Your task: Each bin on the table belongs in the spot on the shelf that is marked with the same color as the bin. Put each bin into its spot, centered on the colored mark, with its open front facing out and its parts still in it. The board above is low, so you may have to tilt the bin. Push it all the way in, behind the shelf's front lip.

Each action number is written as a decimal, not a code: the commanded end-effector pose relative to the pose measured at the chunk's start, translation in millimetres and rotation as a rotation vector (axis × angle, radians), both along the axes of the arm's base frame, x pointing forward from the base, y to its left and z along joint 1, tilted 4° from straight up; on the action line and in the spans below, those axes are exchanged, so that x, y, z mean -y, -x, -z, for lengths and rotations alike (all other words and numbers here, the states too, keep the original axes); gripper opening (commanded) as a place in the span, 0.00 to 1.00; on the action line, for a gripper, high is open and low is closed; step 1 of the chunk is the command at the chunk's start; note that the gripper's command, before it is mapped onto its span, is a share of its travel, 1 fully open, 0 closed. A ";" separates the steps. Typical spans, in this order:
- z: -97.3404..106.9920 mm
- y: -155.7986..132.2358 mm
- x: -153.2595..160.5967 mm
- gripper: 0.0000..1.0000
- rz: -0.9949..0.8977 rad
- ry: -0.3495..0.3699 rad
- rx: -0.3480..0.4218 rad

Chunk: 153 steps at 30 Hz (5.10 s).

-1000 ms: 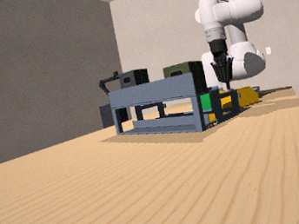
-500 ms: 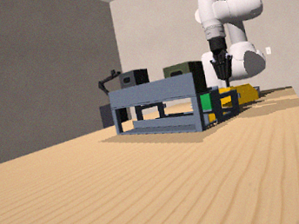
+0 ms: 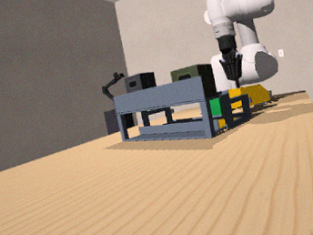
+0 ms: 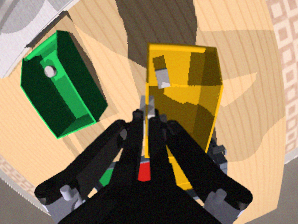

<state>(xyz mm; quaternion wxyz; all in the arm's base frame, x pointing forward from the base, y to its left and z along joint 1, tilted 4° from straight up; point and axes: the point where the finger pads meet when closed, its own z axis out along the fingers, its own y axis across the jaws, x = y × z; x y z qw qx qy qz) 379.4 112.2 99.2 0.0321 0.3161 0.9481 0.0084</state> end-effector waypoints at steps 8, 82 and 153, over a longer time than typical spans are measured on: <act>-16.1 0.2 1.2 0.10 0.004 0.002 -0.002; -54.3 2.7 0.0 0.10 0.002 0.002 -0.003; -58.7 -8.7 3.4 0.10 -0.146 0.005 -0.007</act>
